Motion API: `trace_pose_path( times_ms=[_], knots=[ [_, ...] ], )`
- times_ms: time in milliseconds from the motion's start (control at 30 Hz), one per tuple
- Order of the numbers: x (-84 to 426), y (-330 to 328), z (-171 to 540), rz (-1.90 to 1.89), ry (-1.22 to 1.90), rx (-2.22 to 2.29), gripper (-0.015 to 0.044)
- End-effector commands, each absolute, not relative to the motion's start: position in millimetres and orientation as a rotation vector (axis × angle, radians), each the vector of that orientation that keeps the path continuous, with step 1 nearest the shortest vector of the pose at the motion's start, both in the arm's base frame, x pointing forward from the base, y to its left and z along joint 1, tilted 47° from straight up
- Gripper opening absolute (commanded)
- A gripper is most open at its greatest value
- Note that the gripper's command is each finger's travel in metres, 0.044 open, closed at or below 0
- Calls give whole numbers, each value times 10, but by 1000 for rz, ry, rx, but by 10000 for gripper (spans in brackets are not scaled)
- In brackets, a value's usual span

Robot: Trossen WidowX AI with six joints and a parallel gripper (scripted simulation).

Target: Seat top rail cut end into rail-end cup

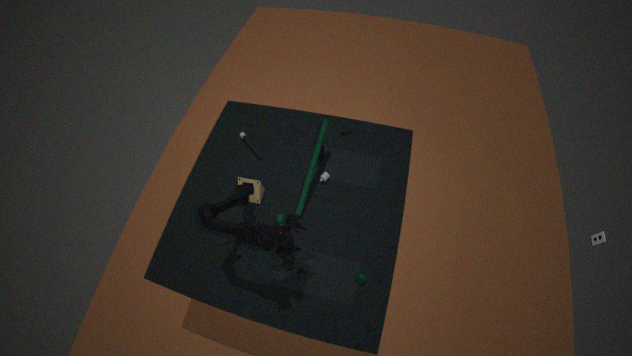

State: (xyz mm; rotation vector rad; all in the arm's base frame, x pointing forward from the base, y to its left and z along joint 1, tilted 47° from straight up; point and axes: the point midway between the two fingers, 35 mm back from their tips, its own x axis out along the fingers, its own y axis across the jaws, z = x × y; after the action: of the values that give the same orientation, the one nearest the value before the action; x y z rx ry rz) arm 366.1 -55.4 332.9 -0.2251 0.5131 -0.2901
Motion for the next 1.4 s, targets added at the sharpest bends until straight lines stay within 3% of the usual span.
trace_pose_path(
  times_ms=[0,233,400,600,933,1367],
  knots=[
    [3756,-111,2891,-241,646,-200,440],
    [3681,444,2243,-251,858,-238,440],
    [3372,963,1669,-335,1021,-419,440],
    [2973,1421,1335,-421,1009,-716,440],
    [2949,1379,1390,-382,1032,-789,440],
    [2635,649,2048,247,1229,-1583,440]
  ],
)
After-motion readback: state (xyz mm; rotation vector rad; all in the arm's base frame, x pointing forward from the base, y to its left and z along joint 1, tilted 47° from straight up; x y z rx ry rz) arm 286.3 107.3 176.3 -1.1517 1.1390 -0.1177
